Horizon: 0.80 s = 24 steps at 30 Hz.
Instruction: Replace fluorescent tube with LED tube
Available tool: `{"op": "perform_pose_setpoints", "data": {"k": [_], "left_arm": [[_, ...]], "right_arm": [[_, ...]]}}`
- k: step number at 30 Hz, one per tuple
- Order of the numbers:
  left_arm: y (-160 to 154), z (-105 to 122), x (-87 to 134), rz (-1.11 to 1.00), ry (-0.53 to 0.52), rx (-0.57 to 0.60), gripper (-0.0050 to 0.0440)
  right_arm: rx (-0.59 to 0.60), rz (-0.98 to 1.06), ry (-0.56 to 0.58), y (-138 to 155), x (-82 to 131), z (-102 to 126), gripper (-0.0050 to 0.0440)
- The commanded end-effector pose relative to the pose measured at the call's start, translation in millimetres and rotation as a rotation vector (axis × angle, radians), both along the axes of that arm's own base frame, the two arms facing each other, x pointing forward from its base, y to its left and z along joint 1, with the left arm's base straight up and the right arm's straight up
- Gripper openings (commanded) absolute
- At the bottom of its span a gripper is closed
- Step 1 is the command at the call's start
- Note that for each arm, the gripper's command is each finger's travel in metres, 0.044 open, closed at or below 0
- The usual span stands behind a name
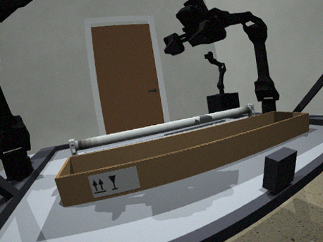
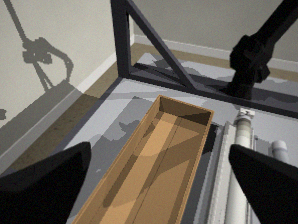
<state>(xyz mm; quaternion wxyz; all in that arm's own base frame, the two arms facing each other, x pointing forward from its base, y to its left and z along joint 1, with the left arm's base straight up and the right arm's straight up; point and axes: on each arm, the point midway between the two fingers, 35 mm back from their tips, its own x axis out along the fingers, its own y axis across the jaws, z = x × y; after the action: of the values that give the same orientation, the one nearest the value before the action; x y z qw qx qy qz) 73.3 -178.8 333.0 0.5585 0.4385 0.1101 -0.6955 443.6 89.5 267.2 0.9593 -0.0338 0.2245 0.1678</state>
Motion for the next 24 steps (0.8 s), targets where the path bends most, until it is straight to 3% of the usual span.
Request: {"op": "perform_pose_setpoints", "data": {"k": [1,19,24], "left_arm": [[1,5,-1,0.000,-0.012,-0.014,0.0400],[1,5,-1,0.000,-0.012,-0.014,0.0400],[16,-8,5,0.130,0.023,-0.009,0.0400]], "right_arm": [[0.006,0.001,-0.034,0,-1,15,0.0400],[0.006,0.001,-0.034,0,-1,15,0.0400],[-0.012,-0.036,0.055,-12,-32,-1,0.0400]]}}
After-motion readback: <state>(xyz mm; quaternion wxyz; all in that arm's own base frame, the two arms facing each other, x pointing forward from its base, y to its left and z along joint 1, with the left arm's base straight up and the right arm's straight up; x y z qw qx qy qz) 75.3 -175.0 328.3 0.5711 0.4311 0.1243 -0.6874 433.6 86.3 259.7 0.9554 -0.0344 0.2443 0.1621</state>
